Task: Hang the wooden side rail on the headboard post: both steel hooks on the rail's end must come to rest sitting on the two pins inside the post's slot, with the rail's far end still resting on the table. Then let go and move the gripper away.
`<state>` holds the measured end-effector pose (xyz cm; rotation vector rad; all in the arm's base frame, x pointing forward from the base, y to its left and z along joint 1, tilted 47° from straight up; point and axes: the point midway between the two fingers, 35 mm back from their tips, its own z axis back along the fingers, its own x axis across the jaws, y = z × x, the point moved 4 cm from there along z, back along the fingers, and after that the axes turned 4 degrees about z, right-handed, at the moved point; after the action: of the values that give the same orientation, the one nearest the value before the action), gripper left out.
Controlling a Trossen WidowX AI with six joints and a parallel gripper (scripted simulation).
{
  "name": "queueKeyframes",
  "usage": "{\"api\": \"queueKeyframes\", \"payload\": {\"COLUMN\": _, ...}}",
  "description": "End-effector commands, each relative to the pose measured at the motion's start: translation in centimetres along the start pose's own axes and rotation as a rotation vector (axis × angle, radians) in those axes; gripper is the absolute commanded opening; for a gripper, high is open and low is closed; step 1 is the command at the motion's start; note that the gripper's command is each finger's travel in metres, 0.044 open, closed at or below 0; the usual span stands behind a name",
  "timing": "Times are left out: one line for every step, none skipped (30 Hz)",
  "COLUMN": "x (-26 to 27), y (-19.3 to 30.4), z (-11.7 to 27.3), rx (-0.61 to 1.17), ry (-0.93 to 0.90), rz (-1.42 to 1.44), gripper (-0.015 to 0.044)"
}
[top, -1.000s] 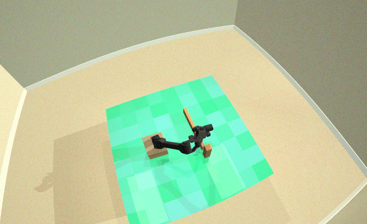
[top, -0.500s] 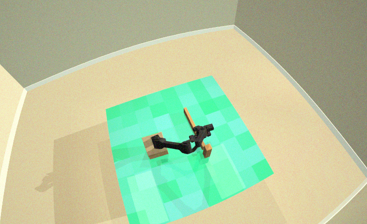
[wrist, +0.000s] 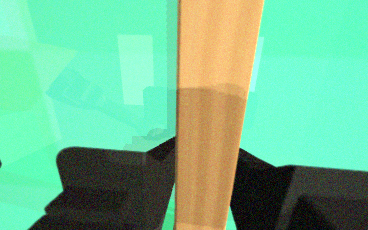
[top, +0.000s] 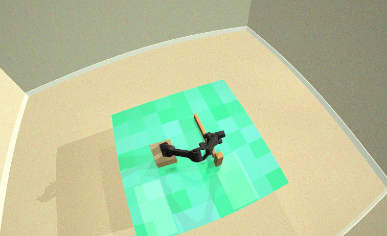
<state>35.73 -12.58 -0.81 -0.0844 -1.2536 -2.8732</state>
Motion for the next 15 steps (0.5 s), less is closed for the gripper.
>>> {"api": "queueKeyframes", "payload": {"x": -0.06, "y": 0.00, "z": 0.10, "rx": 0.000, "ry": 0.006, "rz": -0.023, "gripper": 0.0000}}
{"api": "queueKeyframes", "payload": {"x": -0.06, "y": 0.00, "z": 0.11, "rx": 0.000, "ry": 0.006, "rz": -0.023, "gripper": 0.0000}}
{"api": "queueKeyframes", "payload": {"x": -0.06, "y": 0.00, "z": 0.13, "rx": 0.000, "ry": 0.006, "rz": -0.023, "gripper": 0.0000}}
{"api": "queueKeyframes", "payload": {"x": -0.06, "y": 0.00, "z": 0.15, "rx": 0.000, "ry": 0.006, "rz": -0.023, "gripper": 0.0000}}
{"api": "queueKeyframes", "payload": {"x": -0.06, "y": 0.00, "z": 0.16, "rx": 0.000, "ry": 0.006, "rz": -0.023, "gripper": 0.0000}}
{"api": "queueKeyframes", "payload": {"x": -0.06, "y": 0.00, "z": 0.18, "rx": 0.000, "ry": 0.006, "rz": -0.023, "gripper": 0.0000}}
{"api": "queueKeyframes", "payload": {"x": -0.06, "y": 0.00, "z": 0.20, "rx": 0.000, "ry": 0.006, "rz": -0.023, "gripper": 0.0000}}
{"api": "queueKeyframes", "payload": {"x": -0.06, "y": 0.00, "z": 0.21, "rx": 0.000, "ry": 0.006, "rz": -0.023, "gripper": 0.0000}}
{"api": "queueKeyframes", "payload": {"x": -0.06, "y": 0.00, "z": 0.23, "rx": 0.000, "ry": 0.006, "rz": -0.023, "gripper": 0.0000}}
{"api": "queueKeyframes", "payload": {"x": -0.06, "y": 0.00, "z": 0.25, "rx": 0.000, "ry": 0.006, "rz": -0.023, "gripper": 0.0000}}
{"api": "queueKeyframes", "payload": {"x": -0.06, "y": 0.00, "z": 0.26, "rx": 0.000, "ry": 0.006, "rz": -0.023, "gripper": 0.0000}}
{"api": "queueKeyframes", "payload": {"x": -0.06, "y": 0.00, "z": 0.28, "rx": 0.000, "ry": 0.006, "rz": -0.023, "gripper": 0.0000}}
{"api": "queueKeyframes", "payload": {"x": -0.06, "y": 0.00, "z": 0.30, "rx": 0.000, "ry": 0.006, "rz": -0.023, "gripper": 0.0000}}
{"api": "queueKeyframes", "payload": {"x": -0.06, "y": 0.00, "z": 0.31, "rx": 0.000, "ry": 0.006, "rz": -0.023, "gripper": 0.0000}}
{"api": "queueKeyframes", "payload": {"x": -0.06, "y": 0.00, "z": 0.33, "rx": 0.000, "ry": 0.006, "rz": -0.023, "gripper": 0.0000}}
